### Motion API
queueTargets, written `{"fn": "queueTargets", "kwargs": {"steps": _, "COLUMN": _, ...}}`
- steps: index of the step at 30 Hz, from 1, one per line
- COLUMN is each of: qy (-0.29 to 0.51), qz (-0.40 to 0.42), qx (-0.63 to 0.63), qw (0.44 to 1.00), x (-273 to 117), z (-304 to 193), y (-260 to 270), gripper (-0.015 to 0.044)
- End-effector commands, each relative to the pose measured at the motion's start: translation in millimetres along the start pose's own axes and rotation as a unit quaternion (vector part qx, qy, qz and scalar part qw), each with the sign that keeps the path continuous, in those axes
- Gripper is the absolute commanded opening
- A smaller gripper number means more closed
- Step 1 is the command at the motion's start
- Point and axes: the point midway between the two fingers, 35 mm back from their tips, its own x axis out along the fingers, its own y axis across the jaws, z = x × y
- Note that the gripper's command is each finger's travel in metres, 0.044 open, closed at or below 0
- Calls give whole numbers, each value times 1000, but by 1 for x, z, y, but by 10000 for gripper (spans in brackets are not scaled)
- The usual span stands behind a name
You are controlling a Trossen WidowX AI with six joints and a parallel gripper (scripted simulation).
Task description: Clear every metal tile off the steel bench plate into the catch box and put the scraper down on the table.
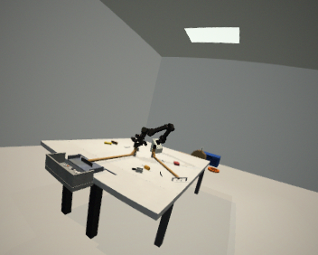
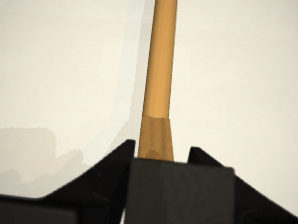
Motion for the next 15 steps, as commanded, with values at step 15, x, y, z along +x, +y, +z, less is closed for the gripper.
{"fn": "queueTargets", "kwargs": {"steps": 15, "qy": -9, "qz": 1, "qx": -4, "qw": 1000, "x": -23, "z": -15, "y": 1, "gripper": 0}}
